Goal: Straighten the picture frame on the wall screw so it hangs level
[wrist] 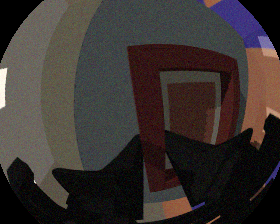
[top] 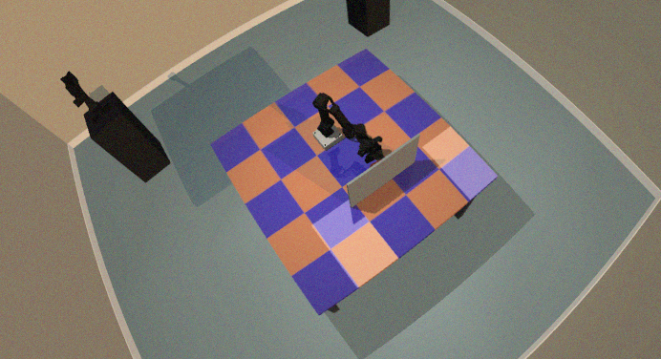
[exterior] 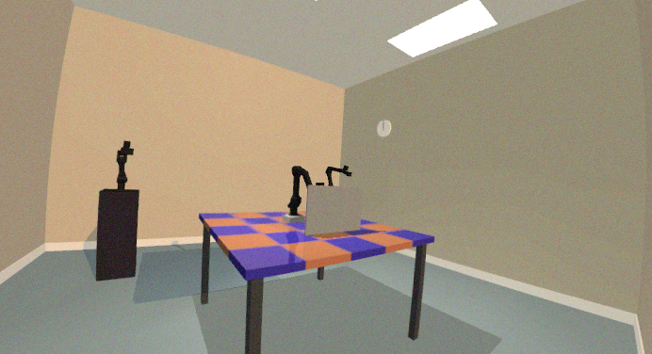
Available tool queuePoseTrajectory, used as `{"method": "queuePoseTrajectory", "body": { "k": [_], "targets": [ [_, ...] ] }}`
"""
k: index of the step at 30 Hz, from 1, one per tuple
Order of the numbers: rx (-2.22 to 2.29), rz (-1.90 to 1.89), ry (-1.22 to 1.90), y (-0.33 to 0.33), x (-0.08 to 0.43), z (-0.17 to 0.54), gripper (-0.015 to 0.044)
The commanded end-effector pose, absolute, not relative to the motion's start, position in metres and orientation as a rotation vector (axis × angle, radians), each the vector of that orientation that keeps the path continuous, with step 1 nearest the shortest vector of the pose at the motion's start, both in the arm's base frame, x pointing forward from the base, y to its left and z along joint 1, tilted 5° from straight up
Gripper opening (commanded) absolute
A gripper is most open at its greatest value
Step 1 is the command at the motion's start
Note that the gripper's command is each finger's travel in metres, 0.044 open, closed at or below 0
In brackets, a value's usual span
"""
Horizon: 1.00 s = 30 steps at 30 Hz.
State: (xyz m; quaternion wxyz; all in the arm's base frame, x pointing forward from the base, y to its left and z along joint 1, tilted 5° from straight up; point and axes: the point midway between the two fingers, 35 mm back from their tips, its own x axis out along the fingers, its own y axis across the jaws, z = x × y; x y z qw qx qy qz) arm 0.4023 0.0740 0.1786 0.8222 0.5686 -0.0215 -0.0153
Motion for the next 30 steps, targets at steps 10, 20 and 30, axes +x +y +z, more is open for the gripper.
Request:
{"method": "queuePoseTrajectory", "body": {
  "k": [10, 20, 30],
  "targets": [
    [1.219, -0.028, -0.053, 0.0727, 0.4022, 0.1813, 0.0],
    [1.218, -0.028, -0.053, 0.0697, 0.4021, 0.1828, 0.0],
    [1.218, -0.028, -0.053, 0.0682, 0.4019, 0.1842, 0.0]
  ]
}}
